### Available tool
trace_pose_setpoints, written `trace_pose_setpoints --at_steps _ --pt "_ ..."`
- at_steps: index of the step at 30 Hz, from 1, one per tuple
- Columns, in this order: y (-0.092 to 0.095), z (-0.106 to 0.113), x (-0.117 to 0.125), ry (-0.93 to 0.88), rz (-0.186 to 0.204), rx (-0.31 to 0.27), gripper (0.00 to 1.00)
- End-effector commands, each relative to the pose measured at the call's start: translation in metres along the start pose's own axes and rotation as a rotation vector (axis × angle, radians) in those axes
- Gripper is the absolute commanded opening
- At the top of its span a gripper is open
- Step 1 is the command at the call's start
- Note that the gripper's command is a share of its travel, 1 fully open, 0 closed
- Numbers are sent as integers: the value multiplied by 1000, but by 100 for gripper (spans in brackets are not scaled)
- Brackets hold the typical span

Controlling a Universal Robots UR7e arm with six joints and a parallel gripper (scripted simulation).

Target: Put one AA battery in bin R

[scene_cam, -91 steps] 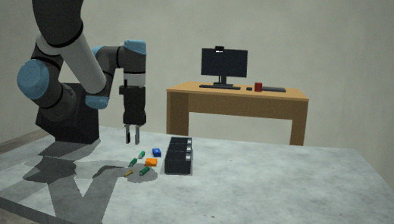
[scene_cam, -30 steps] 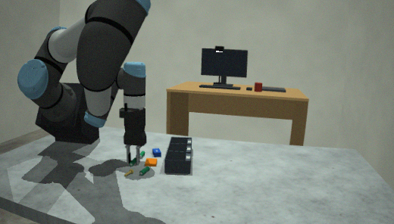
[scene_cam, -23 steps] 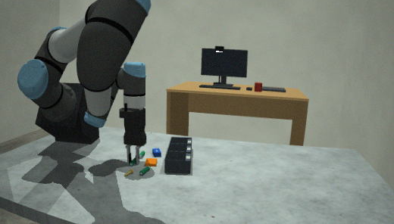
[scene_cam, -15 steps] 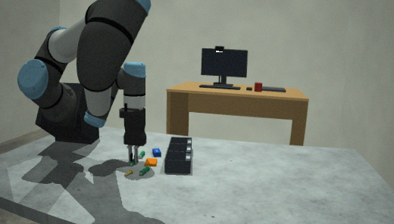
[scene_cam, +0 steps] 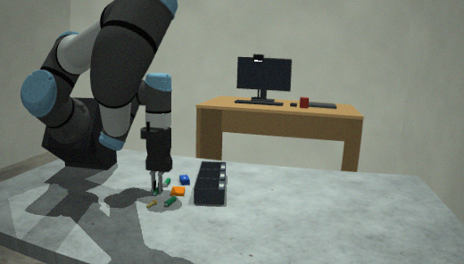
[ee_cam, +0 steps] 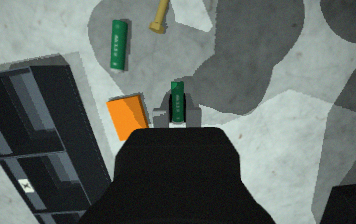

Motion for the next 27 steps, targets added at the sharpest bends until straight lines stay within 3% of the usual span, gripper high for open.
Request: trace_pose_setpoints --at_steps 1,7,27 --pt "0 0 0 0 -1 0 31" --pt "0 0 0 0 -1 0 31" --pt "60 0 0 0 -1 0 31"
Point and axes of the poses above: the point where the finger pads meet when closed, its own y axis back along the fingers, its own x axis across the jaws, z = x × y, the point moved 2 cm from there along y, back along the fingers, and after that the axes turned 4 degrees about y, right-handed, at the moved point
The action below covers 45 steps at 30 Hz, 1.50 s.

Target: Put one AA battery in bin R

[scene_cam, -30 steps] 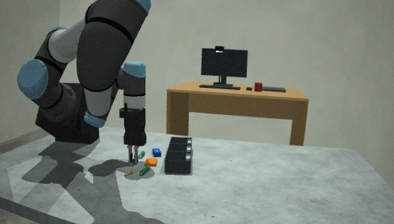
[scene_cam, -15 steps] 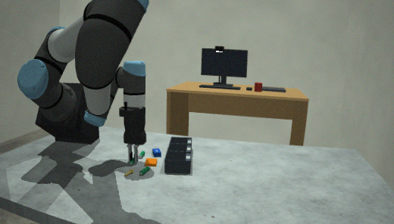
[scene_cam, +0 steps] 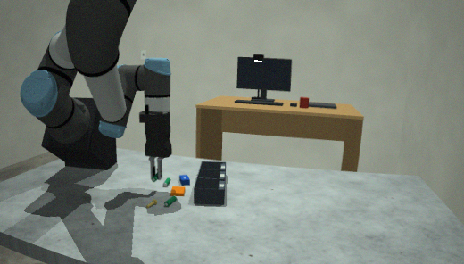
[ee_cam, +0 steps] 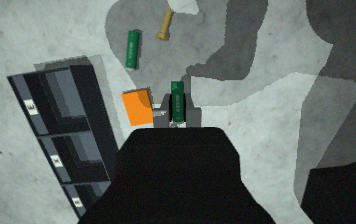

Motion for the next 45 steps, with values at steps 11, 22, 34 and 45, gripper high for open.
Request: trace_pose_setpoints --at_steps 11,22,34,45 --pt "16 0 -1 -2 11 -2 31" --pt "22 0 -1 -2 11 -2 31" --pt "22 35 -34 -2 11 -2 31" --pt "22 75 -70 -2 11 -2 31"
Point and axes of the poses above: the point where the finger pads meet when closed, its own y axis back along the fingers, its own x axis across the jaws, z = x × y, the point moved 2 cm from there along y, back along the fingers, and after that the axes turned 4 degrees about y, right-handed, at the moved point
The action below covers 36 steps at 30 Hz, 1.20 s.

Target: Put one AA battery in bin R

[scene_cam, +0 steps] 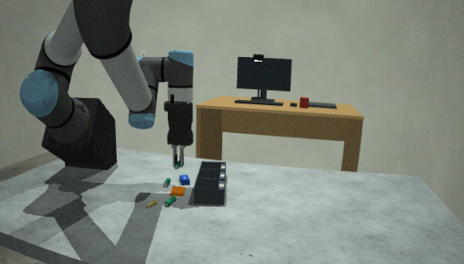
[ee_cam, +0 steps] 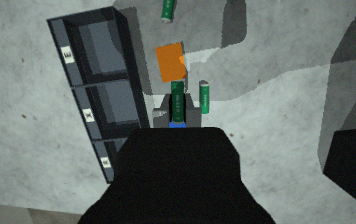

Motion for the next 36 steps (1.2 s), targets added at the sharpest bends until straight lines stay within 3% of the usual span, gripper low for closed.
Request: trace_pose_setpoints --at_steps 1,5,8,10,15,24,36 --pt "-1 20 -19 -2 7 2 31" --pt "-1 38 -35 -2 7 2 31" --pt "-1 38 -36 -2 7 2 31" --pt "-1 47 -44 98 7 2 31" --pt "-1 60 -56 115 7 2 31" --pt "-2 99 -92 115 7 2 31" --pt "-2 103 -95 115 7 2 31"
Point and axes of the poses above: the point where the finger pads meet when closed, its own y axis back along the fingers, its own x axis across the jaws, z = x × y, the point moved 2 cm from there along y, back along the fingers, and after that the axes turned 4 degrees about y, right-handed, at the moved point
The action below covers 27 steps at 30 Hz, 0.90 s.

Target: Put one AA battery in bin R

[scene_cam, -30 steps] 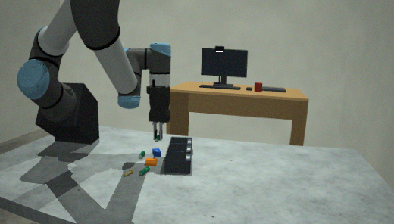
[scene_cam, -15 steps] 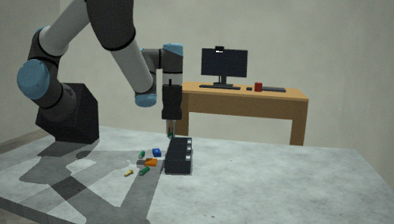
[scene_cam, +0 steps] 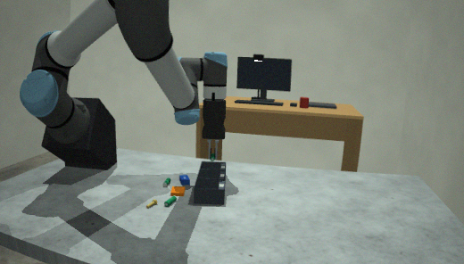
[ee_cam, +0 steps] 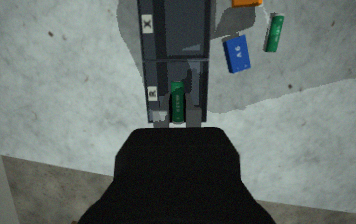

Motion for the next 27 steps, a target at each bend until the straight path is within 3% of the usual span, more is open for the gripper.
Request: trace_pose_setpoints --at_steps 1,13,27 --pt "0 -1 1 -1 0 0 31" --pt "-7 -4 4 -1 0 0 31" --pt "-36 -4 4 -1 0 0 31"
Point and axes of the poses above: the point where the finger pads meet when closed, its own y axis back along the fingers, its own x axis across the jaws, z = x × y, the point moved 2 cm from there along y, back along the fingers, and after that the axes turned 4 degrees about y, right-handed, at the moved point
